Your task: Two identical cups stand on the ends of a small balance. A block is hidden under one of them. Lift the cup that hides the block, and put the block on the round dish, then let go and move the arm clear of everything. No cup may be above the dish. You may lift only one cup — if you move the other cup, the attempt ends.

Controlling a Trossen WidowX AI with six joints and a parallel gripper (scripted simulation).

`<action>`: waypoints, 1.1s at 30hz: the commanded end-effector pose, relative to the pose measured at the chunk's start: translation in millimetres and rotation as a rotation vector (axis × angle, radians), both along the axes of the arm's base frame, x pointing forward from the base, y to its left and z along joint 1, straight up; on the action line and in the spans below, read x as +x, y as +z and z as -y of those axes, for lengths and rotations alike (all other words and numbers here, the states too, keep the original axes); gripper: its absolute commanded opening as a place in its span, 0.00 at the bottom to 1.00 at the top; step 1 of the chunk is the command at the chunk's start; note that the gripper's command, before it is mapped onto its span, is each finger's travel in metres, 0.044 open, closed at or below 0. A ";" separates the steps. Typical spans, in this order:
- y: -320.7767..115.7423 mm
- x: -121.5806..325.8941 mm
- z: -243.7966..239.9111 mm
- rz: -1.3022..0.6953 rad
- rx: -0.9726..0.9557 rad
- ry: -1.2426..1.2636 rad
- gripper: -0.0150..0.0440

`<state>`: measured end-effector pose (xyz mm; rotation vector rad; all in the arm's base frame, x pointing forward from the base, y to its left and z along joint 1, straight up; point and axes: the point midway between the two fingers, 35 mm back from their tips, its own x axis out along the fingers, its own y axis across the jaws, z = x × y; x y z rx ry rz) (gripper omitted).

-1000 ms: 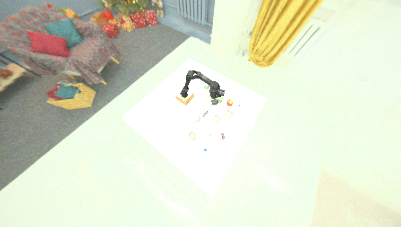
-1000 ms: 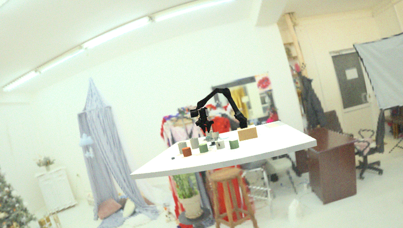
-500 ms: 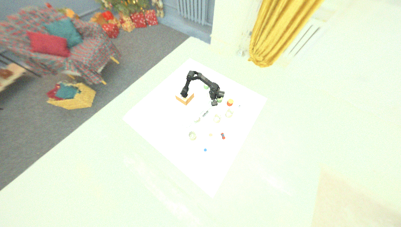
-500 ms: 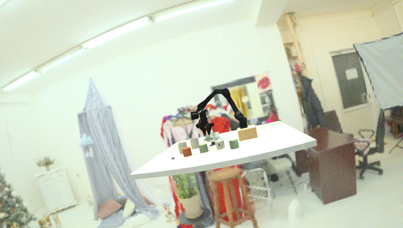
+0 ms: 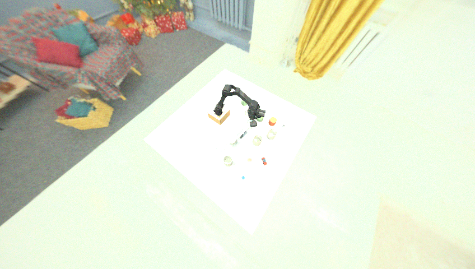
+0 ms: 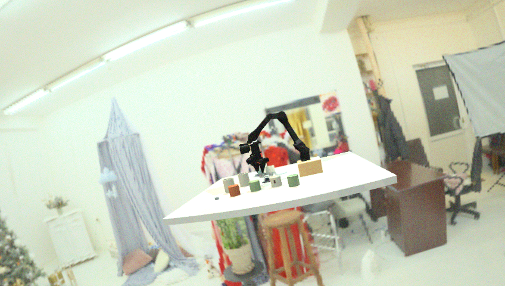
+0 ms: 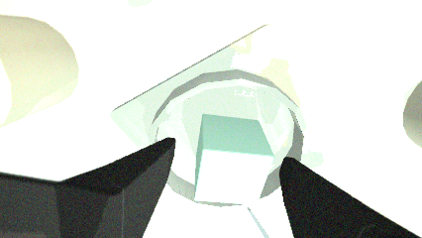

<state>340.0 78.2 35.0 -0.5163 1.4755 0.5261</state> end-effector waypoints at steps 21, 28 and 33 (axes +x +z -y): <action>26.7 2.1 0.5 -0.003 -0.006 0.000 0.25; 71.5 -0.3 1.3 -0.003 -0.006 0.000 0.25; 87.6 -2.8 1.9 -0.004 -0.006 0.000 0.25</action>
